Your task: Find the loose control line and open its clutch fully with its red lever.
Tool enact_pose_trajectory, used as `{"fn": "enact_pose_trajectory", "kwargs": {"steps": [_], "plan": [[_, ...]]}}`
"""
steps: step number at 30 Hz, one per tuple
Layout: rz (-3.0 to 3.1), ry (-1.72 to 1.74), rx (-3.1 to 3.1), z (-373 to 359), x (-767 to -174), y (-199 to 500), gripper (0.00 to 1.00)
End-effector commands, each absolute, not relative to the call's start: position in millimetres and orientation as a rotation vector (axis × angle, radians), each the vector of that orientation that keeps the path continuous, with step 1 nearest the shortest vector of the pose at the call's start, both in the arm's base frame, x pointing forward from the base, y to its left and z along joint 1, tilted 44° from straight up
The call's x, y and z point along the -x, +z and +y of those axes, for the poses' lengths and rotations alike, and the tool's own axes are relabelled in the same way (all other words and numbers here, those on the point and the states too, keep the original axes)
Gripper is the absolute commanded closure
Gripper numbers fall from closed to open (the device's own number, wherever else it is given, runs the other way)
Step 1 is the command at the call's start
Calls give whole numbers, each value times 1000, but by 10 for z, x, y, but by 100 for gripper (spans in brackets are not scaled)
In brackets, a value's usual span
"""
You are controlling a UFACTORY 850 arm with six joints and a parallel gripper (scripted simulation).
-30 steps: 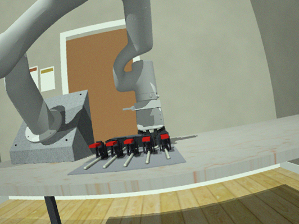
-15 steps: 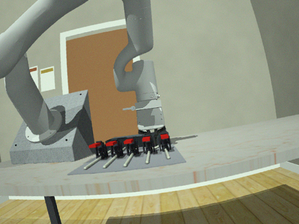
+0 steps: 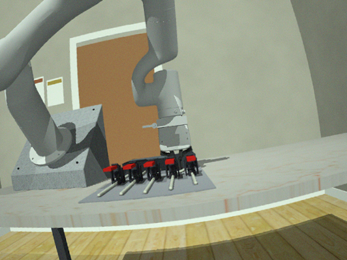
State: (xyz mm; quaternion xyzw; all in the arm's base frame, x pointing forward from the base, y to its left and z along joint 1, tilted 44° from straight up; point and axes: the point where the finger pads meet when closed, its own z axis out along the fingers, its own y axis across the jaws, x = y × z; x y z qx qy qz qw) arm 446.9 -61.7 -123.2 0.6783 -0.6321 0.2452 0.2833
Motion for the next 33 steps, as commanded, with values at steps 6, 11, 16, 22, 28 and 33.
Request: {"fn": "enact_pose_trajectory", "kwargs": {"steps": [6,11,16,22,28,33], "plan": [[-1692,658,-1816,-613,-4443,-1227,100],[-1692,658,-1816,-615,-4393,-1223,100],[-1692,658,-1816,-618,-4329,-1218,100],[-1692,658,-1816,-620,-4273,-1214,100],[-1692,658,-1816,-623,-4197,-1208,100],[-1692,658,-1816,-625,-4152,-1205,100]]}}
